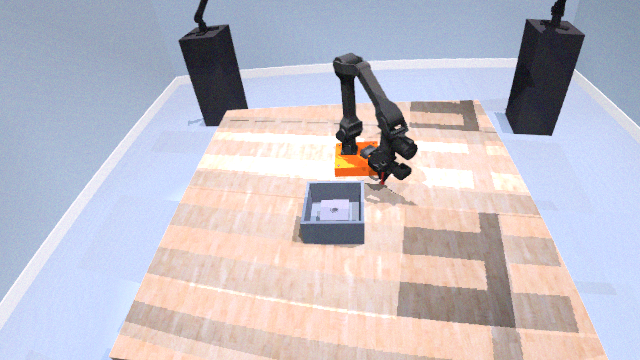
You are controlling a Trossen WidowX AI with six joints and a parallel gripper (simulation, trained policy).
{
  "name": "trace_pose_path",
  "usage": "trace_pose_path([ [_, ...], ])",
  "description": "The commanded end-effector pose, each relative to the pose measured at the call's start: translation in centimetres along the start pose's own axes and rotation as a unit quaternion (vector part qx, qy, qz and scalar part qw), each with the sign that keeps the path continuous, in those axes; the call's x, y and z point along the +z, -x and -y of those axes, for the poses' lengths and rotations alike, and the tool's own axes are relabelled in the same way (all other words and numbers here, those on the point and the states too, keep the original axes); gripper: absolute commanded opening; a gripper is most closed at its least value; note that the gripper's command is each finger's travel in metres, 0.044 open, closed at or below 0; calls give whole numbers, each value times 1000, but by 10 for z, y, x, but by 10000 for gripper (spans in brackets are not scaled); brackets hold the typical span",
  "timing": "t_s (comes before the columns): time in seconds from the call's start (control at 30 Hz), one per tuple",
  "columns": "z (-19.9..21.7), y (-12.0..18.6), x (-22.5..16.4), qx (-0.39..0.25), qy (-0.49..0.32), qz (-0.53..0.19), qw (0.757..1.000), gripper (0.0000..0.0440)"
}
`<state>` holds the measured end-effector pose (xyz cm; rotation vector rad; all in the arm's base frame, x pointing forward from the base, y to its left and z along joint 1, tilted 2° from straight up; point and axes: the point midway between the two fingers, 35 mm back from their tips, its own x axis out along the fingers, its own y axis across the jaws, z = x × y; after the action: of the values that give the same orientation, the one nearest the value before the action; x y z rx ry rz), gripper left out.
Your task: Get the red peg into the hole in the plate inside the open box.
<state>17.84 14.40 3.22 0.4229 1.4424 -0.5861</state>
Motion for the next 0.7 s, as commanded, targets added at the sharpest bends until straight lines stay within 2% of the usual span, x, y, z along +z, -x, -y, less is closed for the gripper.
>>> trace_pose_path([
  [0.0, -4, 14, 7, 10, 1, 12, 1000, 0],
  [0.43, -11, 69, 44, 36, -37, 56, 997, 0],
  [0.67, -10, 82, 75, 40, -79, 77, 993, 0],
])
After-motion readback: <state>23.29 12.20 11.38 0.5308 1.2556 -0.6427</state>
